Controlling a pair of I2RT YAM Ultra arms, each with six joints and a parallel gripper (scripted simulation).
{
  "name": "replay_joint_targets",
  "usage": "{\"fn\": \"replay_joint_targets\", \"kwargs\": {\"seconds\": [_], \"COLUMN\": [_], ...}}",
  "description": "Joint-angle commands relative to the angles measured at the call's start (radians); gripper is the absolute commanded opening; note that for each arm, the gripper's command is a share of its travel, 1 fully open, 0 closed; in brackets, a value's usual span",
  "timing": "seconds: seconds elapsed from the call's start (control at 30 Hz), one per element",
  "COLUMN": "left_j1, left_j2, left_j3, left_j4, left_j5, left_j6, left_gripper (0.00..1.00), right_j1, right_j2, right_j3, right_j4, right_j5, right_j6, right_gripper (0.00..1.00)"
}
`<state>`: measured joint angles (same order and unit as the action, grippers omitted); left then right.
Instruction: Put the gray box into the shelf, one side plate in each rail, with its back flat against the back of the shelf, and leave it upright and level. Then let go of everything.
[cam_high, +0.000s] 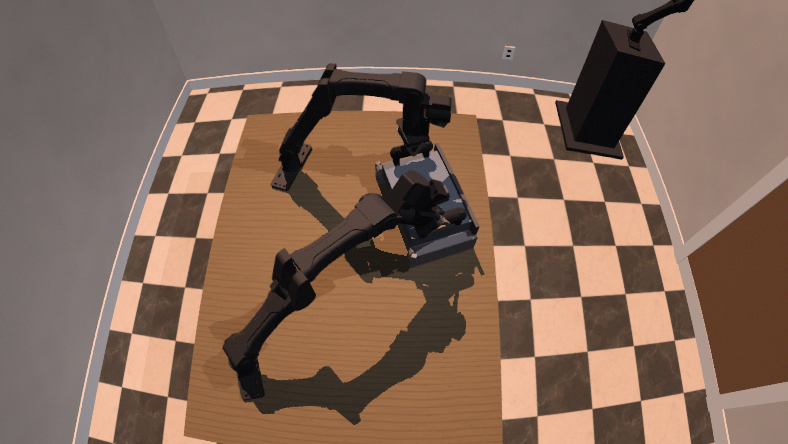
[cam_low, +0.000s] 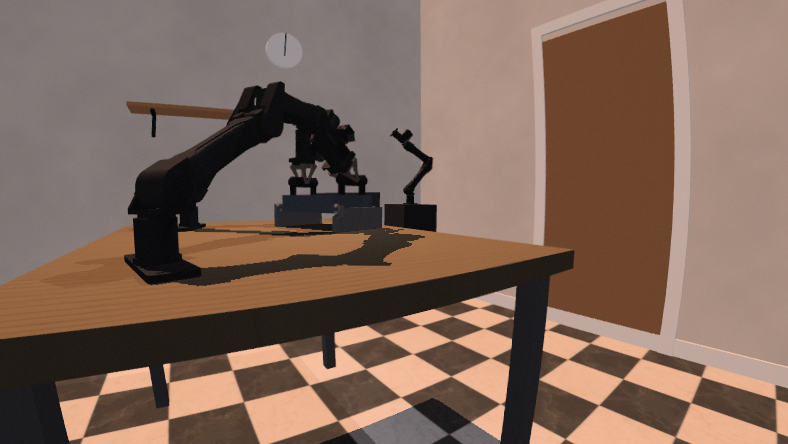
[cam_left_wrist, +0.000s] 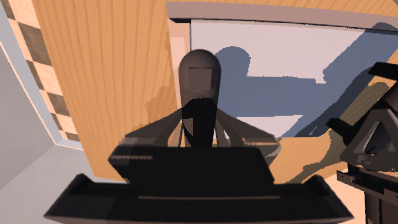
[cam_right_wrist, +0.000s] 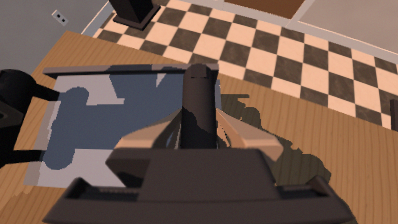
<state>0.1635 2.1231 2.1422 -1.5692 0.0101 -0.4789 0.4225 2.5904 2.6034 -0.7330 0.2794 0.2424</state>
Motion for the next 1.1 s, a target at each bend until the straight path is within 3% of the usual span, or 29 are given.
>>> {"fn": "replay_joint_targets", "kwargs": {"seconds": [0.0, 0.03, 0.1, 0.6, 0.63, 0.77, 1.07], "left_j1": [0.029, 0.03, 0.03, 0.033, 0.033, 0.024, 0.019], "left_j2": [-0.076, -0.054, -0.063, -0.064, -0.065, -0.01, -0.007], "left_j3": [0.091, 0.099, 0.09, 0.093, 0.093, 0.105, 0.112], "left_j4": [0.069, 0.065, 0.067, 0.071, 0.068, 0.065, 0.064], "left_j5": [0.038, 0.039, 0.035, 0.036, 0.034, 0.036, 0.026], "left_j6": [-0.008, -0.008, -0.012, -0.014, -0.014, -0.017, -0.011], "left_gripper": [0.16, 0.16, 0.16, 0.16, 1.0, 1.0, 1.0], "right_j1": [-0.011, -0.012, -0.017, -0.017, -0.017, -0.015, -0.006], "right_j2": [-0.134, -0.143, -0.053, -0.013, -0.022, 0.002, 0.026], "right_j3": [-0.046, -0.064, 0.025, 0.064, 0.062, 0.09, 0.153], "right_j4": [0.152, 0.163, 0.045, 0.045, 0.044, 0.034, 0.005], "right_j5": [0.018, 0.019, -0.005, -0.009, -0.008, -0.004, -0.005], "right_j6": [-0.001, -0.005, -0.022, -0.017, -0.016, -0.016, -0.015], "right_gripper": [0.16, 0.16, 0.16, 0.16, 1.0, 1.0, 1.0]}}
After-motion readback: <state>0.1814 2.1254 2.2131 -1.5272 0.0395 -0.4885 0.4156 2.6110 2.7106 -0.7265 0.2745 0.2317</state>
